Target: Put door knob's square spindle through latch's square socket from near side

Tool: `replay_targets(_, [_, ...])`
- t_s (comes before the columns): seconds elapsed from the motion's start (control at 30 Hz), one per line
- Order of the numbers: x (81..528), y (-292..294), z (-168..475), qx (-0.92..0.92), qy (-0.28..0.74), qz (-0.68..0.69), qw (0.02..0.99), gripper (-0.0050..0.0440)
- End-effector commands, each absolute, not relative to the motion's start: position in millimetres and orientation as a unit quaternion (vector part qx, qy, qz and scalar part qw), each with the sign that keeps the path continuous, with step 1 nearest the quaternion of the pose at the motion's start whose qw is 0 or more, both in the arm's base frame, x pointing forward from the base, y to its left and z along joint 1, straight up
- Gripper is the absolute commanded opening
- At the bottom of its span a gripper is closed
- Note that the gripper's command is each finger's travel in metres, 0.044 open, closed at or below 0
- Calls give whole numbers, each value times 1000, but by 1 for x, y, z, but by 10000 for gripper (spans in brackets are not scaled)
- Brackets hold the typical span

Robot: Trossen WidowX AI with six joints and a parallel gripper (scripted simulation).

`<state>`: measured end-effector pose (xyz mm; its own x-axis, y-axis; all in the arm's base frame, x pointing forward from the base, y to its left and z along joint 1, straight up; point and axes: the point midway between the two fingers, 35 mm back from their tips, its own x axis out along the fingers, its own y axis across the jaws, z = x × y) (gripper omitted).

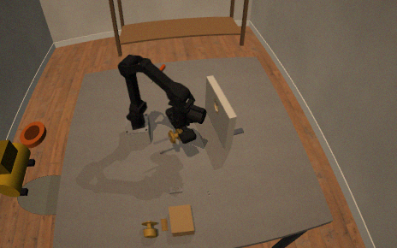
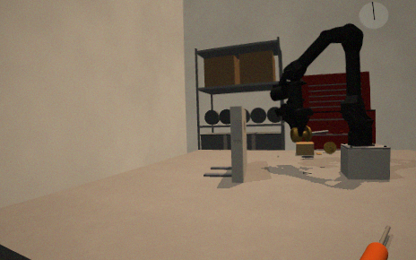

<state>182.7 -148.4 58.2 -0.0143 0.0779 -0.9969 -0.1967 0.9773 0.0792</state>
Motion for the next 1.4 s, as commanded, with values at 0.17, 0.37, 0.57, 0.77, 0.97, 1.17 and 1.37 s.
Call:
replay_targets(0.17, [192, -147, 66, 27, 709, 25, 704, 0])
replay_targets(0.37, [197, -143, 69, 95, 709, -39, 698, 0])
replay_targets(0.57, [201, -139, 72, 150, 705, -93, 687, 0])
replay_targets(0.77, [205, -135, 75, 205, 696, -146, 673, 0])
replay_targets(0.97, [209, -131, 78, 269, 681, -208, 649, 0])
replay_targets(1.17, [212, -127, 80, 310, 667, -249, 630, 0])
replay_targets(1.37, [216, -122, 84, 369, 643, -309, 596, 0])
